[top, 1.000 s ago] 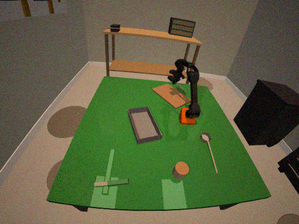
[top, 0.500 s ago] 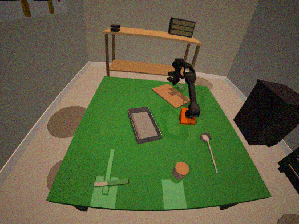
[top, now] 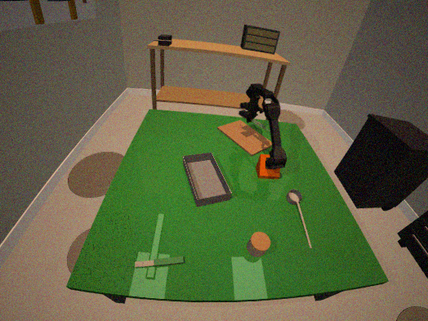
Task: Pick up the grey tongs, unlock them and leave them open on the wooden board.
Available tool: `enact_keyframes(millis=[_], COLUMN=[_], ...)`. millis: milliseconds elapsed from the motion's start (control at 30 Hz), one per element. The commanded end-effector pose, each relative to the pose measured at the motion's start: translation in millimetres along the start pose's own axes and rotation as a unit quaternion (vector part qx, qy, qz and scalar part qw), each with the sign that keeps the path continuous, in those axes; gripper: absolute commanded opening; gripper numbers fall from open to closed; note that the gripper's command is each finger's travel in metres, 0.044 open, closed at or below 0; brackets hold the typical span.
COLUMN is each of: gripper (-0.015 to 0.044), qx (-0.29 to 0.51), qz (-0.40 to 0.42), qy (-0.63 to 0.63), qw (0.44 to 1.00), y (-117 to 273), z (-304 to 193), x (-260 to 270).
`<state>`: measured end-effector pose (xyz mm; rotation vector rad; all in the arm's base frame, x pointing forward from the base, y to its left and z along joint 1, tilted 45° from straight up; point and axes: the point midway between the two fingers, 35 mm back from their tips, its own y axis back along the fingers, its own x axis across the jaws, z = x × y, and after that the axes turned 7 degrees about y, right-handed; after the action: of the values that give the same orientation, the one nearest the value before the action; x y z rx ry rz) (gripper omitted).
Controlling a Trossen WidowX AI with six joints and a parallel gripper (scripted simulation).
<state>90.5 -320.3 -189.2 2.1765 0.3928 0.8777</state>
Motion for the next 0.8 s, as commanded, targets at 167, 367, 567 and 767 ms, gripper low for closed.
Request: enact_keyframes(millis=[167, 367, 567, 767], gripper=[-0.0150, -0.0150, -0.0150, -0.0150], qx=[0.002, 0.002, 0.002, 0.002], qz=[0.000, 0.000, 0.000, 0.000], qy=[0.001, 0.001, 0.001, 0.001], qw=[1.000, 1.000, 1.000, 1.000], y=[-15, -25, -35, -45], z=[0, 1, 1, 0], x=[0, -1, -1, -1])
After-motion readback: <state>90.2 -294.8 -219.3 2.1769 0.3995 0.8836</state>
